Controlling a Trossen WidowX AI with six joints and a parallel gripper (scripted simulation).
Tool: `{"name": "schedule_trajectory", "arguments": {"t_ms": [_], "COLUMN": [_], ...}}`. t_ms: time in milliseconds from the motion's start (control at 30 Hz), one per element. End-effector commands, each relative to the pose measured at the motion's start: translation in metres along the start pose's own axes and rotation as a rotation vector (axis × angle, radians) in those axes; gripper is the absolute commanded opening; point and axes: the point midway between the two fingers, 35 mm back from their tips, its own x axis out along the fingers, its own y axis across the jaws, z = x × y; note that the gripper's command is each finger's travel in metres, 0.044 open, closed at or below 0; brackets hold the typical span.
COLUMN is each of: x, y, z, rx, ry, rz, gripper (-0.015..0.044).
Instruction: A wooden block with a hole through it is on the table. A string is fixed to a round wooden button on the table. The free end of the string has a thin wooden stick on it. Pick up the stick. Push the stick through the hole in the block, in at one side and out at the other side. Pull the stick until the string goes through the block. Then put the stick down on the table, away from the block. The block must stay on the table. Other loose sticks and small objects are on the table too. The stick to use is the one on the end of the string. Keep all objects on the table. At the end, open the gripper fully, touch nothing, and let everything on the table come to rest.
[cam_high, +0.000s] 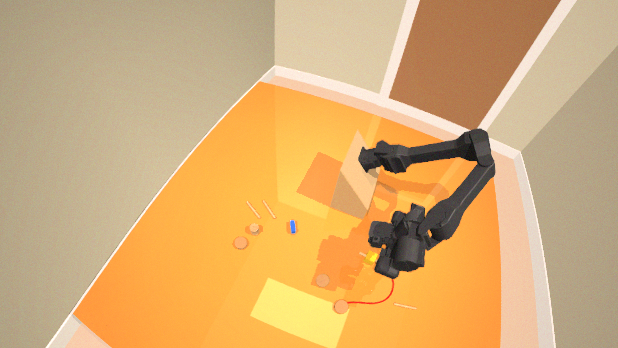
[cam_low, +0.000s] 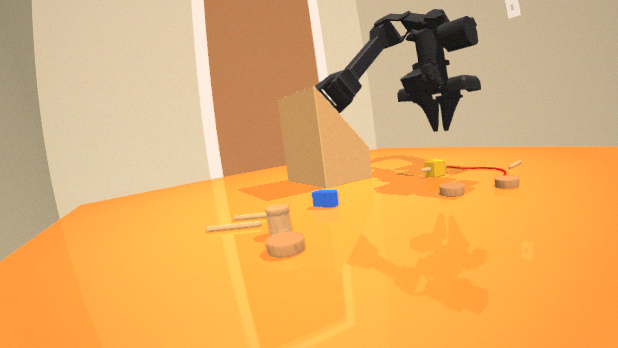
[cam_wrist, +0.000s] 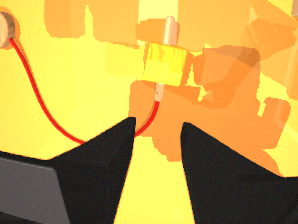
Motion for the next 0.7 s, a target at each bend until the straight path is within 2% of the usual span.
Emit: {"name": "schedule_trajectory", "arguments": {"t_ms": [0, 467, 667], "x": [0.000, 0.000, 0.000], "y": [0.000, -0.001, -0.001], "z": [0.005, 0.028, 0.034], "rx": [-0.233, -1.515, -1.839], "ry": [-0.001, 0.002, 0.005], "rz": [0.001, -0.004, -0.005], "gripper": [0.0124, 0.0124, 0.0124]}}
